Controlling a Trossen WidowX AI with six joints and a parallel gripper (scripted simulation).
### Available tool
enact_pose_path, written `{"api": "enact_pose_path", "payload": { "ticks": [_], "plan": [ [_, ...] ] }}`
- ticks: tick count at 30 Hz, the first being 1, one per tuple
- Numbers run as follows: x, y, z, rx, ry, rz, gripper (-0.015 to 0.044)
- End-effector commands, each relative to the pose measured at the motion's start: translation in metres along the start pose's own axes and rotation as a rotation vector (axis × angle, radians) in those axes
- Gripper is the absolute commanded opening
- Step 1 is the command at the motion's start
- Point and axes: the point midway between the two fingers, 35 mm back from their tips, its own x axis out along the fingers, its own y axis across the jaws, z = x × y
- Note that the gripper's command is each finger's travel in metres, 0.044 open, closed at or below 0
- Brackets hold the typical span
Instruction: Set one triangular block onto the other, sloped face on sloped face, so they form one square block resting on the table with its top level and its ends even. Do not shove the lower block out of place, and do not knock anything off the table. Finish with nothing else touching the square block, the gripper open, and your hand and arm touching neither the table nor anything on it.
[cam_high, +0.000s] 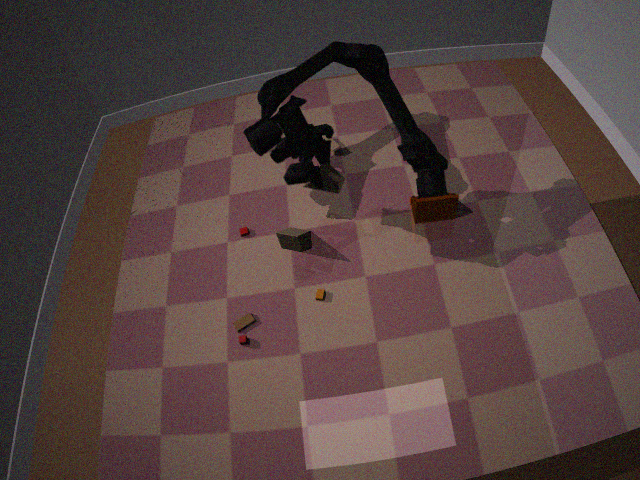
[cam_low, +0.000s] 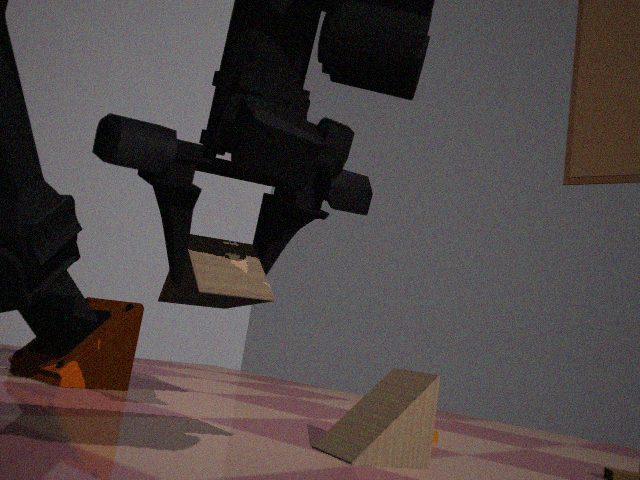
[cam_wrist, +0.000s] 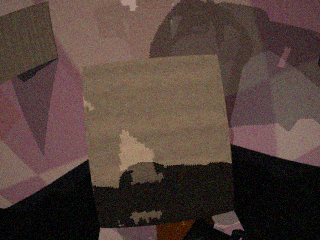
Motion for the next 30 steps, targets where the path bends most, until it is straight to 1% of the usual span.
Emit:
{"api": "enact_pose_path", "payload": {
  "ticks": [1, 7, 30],
  "plan": [
    [-0.0096, -0.0005, -0.0028, 0.009, -0.008, 0.018, 0.0000],
    [-0.0060, -0.0007, -0.0026, -0.045, -0.015, 0.018, 0.0000],
    [-0.0047, -0.0047, -0.0066, -0.747, -0.188, 0.103, 0.0000]
  ]
}}
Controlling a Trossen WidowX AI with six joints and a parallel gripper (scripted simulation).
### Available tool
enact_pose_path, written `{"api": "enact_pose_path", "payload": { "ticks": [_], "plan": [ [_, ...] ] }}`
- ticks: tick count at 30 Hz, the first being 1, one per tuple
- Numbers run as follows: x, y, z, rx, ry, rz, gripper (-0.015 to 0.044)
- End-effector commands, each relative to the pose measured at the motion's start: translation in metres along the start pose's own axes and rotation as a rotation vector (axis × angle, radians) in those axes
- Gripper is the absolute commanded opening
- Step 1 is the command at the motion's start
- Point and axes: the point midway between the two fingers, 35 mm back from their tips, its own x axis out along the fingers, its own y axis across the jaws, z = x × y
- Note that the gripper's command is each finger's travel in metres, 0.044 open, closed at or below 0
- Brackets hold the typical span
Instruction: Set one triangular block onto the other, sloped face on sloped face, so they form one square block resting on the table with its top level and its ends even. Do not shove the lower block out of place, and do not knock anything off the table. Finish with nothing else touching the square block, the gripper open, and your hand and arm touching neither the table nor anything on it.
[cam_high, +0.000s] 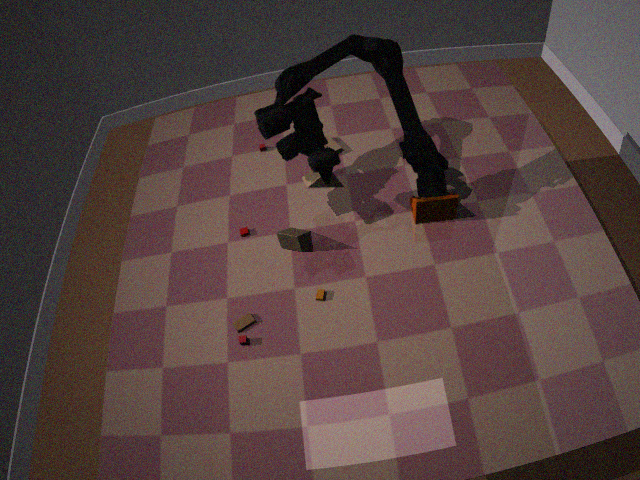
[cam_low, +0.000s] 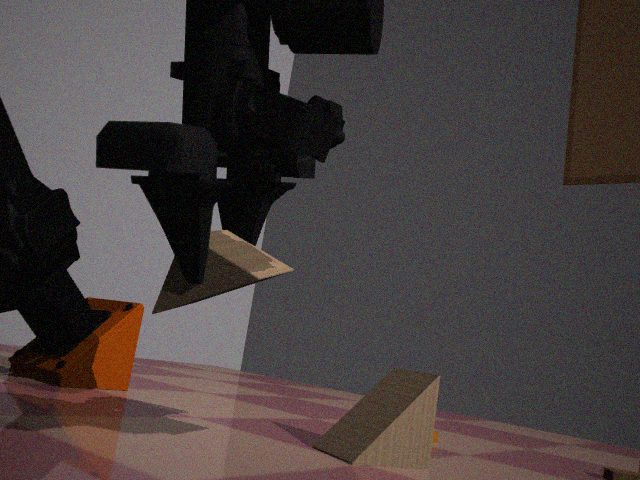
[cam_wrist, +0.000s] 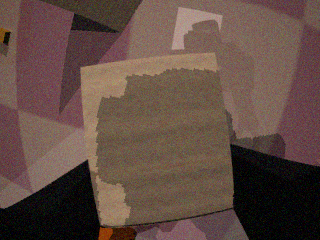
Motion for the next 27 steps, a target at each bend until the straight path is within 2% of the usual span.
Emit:
{"api": "enact_pose_path", "payload": {
  "ticks": [1, 27],
  "plan": [
    [0.0006, -0.0004, -0.0027, -0.112, -0.029, 0.000, 0.0000],
    [0.0007, -0.0010, -0.0084, -0.904, -0.233, -0.084, 0.0000]
  ]
}}
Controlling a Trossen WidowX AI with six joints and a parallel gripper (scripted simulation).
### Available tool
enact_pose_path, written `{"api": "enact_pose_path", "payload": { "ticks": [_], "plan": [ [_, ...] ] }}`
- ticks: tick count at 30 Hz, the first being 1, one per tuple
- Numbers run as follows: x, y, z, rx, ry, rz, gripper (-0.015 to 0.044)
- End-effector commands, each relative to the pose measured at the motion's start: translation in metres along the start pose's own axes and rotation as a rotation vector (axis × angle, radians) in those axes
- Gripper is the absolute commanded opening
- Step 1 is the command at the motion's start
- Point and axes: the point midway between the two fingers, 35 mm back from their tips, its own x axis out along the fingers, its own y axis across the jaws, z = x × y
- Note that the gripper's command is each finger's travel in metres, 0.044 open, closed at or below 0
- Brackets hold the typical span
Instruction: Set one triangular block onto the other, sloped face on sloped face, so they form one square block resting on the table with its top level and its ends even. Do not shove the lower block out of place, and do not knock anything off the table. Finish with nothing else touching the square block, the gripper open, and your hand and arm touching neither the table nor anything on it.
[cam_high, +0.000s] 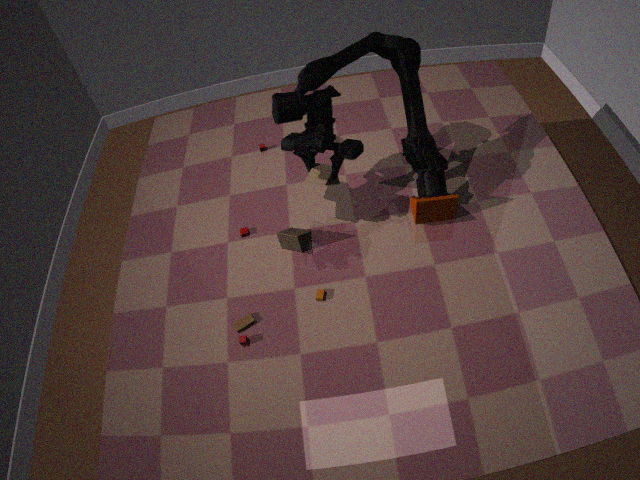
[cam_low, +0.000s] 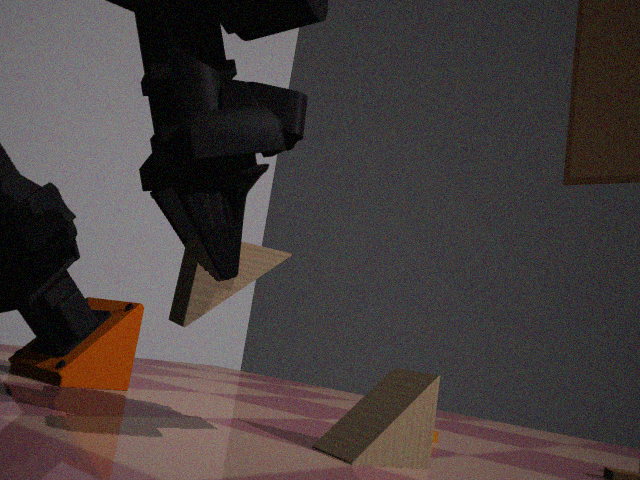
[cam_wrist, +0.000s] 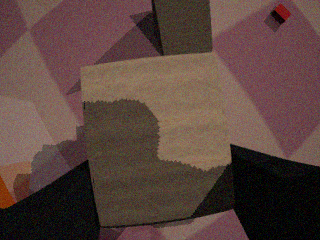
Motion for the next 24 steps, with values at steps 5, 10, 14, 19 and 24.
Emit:
{"api": "enact_pose_path", "payload": {
  "ticks": [5, 10, 14, 19, 24],
  "plan": [
    [0.000, 0.002, -0.002, -0.127, -0.019, -0.027, 0.0000],
    [-0.004, -0.003, 0.006, -0.125, -0.022, -0.028, 0.0000],
    [-0.010, -0.011, 0.018, -0.121, -0.027, -0.028, 0.0000],
    [-0.017, -0.020, 0.033, -0.120, -0.028, -0.029, 0.0000],
    [-0.024, -0.028, 0.048, -0.122, -0.026, -0.028, 0.0000]
  ]
}}
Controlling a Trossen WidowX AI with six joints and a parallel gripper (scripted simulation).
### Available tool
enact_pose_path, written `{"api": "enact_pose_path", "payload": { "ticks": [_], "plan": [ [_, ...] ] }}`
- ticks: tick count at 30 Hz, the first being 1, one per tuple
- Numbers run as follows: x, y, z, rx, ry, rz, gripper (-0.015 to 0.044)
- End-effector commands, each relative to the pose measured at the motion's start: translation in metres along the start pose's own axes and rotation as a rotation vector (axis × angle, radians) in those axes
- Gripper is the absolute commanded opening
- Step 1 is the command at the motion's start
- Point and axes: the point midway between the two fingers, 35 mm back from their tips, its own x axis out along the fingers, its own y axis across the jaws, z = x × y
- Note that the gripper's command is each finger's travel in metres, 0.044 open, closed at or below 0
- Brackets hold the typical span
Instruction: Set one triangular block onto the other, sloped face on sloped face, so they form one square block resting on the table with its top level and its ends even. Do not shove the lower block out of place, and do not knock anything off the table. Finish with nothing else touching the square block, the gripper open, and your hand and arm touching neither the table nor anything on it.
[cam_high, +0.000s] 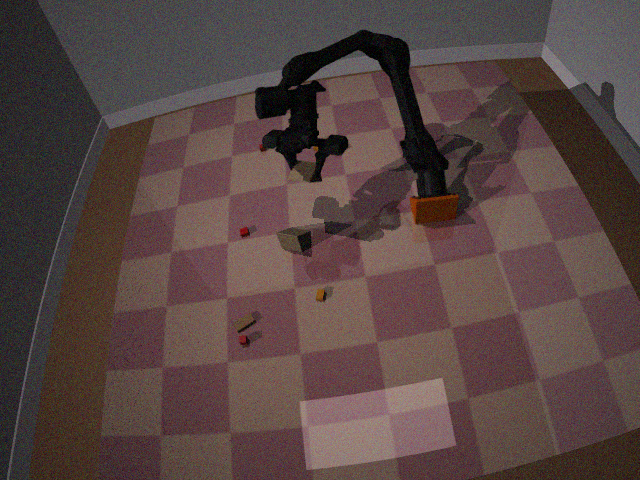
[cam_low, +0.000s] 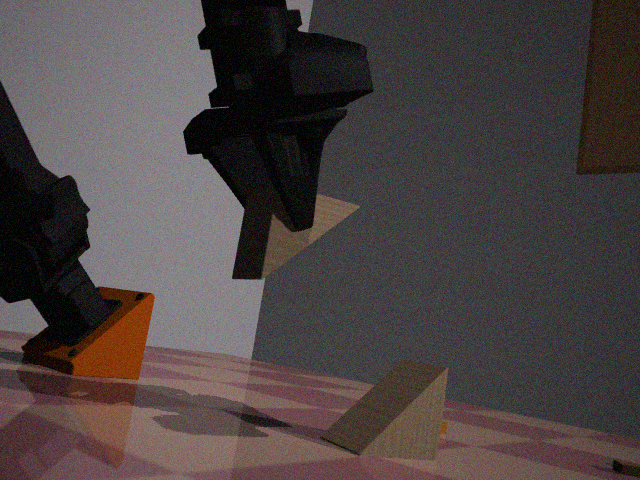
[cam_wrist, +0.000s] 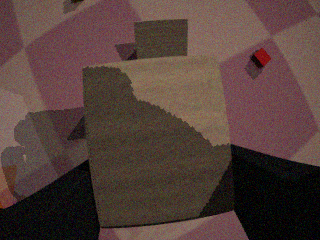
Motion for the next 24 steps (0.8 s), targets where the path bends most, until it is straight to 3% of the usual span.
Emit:
{"api": "enact_pose_path", "payload": {
  "ticks": [1, 11, 24],
  "plan": [
    [-0.005, -0.008, 0.012, 0.001, -0.002, -0.001, 0.0000],
    [-0.012, -0.021, 0.033, -0.002, 0.001, -0.001, 0.0000],
    [0.046, -0.023, 0.035, -0.001, 0.000, -0.003, 0.0000]
  ]
}}
